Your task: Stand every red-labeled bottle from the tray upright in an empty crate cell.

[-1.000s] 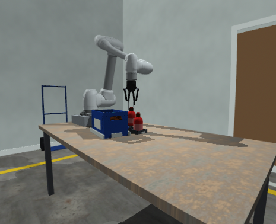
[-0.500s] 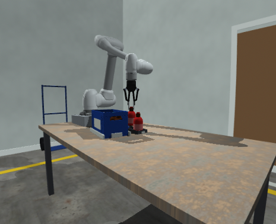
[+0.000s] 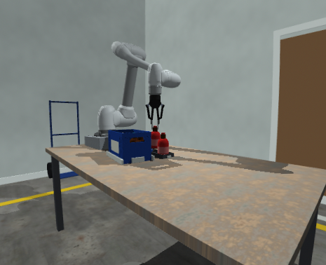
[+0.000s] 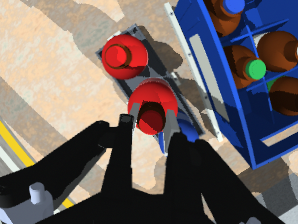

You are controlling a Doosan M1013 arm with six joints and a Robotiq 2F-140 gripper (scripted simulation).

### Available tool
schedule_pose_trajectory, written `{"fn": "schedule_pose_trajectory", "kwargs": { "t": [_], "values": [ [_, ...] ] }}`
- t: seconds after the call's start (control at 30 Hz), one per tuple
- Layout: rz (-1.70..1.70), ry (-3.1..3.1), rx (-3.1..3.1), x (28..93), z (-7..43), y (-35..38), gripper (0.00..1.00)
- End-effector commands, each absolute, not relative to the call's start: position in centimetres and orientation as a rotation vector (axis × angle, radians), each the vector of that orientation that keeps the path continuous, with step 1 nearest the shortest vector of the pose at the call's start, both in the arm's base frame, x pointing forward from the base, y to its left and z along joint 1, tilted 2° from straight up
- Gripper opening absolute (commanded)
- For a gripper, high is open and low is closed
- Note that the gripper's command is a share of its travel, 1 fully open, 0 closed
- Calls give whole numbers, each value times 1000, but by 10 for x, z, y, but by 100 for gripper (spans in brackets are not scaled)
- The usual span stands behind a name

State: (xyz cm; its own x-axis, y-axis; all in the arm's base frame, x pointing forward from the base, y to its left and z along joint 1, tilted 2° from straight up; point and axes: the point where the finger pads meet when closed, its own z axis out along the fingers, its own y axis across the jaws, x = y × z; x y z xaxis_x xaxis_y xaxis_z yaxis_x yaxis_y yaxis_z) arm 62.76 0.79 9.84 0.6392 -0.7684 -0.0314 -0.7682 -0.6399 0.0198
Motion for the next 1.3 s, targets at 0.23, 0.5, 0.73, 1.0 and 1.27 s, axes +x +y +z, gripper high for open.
{"fn": "schedule_pose_trajectory", "kwargs": {
  "t": [0.23, 0.5, 0.73, 1.0, 1.27],
  "values": [
    [-58, -1331, 2840, 628, 103, 8, 0],
    [-58, -1331, 2840, 628, 111, 8, 0],
    [-58, -1331, 2840, 628, 117, 8, 0],
    [-58, -1331, 2840, 629, 127, 8, 0],
    [-58, -1331, 2840, 629, 132, 8, 0]
  ]
}}
